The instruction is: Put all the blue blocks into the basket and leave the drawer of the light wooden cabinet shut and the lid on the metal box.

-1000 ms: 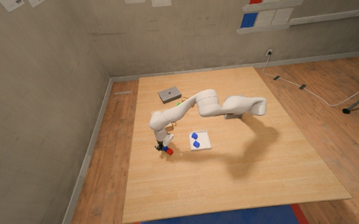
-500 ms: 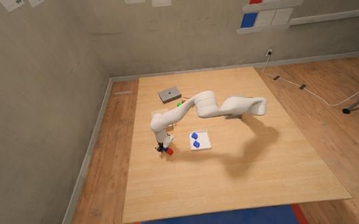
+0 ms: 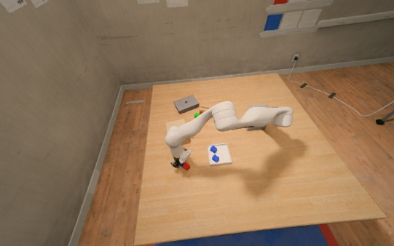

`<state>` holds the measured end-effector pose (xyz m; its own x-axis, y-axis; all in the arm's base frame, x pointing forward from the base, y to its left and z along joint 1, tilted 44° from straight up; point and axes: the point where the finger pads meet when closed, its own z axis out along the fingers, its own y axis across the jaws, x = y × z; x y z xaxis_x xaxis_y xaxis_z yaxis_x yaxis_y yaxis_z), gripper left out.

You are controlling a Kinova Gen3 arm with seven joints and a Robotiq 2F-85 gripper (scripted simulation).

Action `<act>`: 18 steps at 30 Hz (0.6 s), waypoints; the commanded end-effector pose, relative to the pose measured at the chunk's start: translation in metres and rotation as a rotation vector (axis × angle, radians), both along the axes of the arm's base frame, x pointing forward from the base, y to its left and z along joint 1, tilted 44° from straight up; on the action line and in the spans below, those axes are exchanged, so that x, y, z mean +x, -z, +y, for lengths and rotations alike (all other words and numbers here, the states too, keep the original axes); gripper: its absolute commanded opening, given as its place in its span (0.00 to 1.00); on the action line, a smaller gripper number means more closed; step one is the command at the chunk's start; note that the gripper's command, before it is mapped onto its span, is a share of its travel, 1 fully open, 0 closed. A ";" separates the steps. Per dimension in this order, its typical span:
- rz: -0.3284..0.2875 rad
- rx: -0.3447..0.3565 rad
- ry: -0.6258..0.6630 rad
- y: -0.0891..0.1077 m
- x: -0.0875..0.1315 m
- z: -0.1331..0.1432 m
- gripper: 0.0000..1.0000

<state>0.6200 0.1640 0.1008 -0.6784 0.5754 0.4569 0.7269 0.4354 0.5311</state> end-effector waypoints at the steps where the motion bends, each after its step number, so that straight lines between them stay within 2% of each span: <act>1: -0.002 0.000 0.002 0.000 0.001 -0.001 0.69; 18: -0.002 0.000 0.002 0.001 0.001 0.000 0.69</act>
